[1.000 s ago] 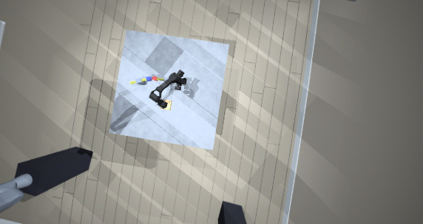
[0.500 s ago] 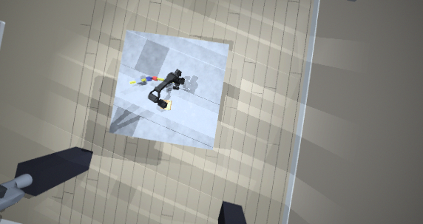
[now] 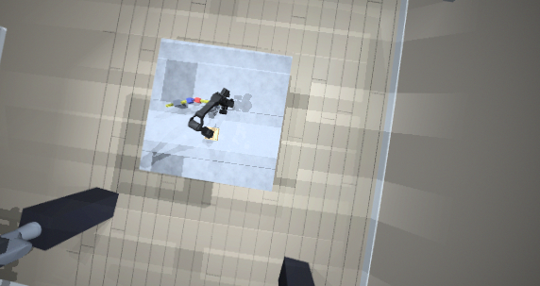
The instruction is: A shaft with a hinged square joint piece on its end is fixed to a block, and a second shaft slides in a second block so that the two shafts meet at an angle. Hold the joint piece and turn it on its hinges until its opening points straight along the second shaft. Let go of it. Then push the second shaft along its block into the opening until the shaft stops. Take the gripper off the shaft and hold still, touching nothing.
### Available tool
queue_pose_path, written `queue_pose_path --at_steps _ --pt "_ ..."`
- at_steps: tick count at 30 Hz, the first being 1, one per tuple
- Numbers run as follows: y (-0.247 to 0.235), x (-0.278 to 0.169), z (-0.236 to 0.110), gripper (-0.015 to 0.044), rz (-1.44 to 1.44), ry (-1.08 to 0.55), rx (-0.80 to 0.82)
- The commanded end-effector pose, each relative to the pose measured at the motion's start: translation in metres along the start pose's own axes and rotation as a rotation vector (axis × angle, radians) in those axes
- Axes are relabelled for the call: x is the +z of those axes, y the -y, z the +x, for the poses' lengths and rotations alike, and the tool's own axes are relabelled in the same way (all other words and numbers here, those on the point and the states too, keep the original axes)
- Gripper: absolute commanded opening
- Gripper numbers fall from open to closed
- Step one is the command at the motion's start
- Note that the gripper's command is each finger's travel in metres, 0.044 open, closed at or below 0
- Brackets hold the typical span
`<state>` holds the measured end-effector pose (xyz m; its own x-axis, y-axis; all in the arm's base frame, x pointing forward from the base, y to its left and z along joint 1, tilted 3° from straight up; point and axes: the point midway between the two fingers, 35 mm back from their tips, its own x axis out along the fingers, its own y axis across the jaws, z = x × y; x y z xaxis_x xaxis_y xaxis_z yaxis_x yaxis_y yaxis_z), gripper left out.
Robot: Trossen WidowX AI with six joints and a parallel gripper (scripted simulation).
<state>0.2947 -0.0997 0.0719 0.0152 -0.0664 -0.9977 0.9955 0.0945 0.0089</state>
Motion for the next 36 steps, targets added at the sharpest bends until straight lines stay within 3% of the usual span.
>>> queue_pose_path --at_steps 1,5,8,13,27,36 --pt "-0.0001 0.0000 0.0000 0.0000 -0.001 0.000 -0.001" --pt "-0.0001 0.0000 0.0000 0.0000 -0.001 0.000 -0.001" --pt "-0.0001 0.0000 0.0000 0.0067 -0.001 0.000 -0.001" --pt "-0.0001 0.0000 0.0000 0.0067 -0.001 0.000 -0.001" --pt "-0.0001 0.0000 0.0000 0.0434 -0.001 0.000 -0.001" --pt "-0.0001 0.0000 0.0000 0.0440 -0.001 0.000 -0.001"
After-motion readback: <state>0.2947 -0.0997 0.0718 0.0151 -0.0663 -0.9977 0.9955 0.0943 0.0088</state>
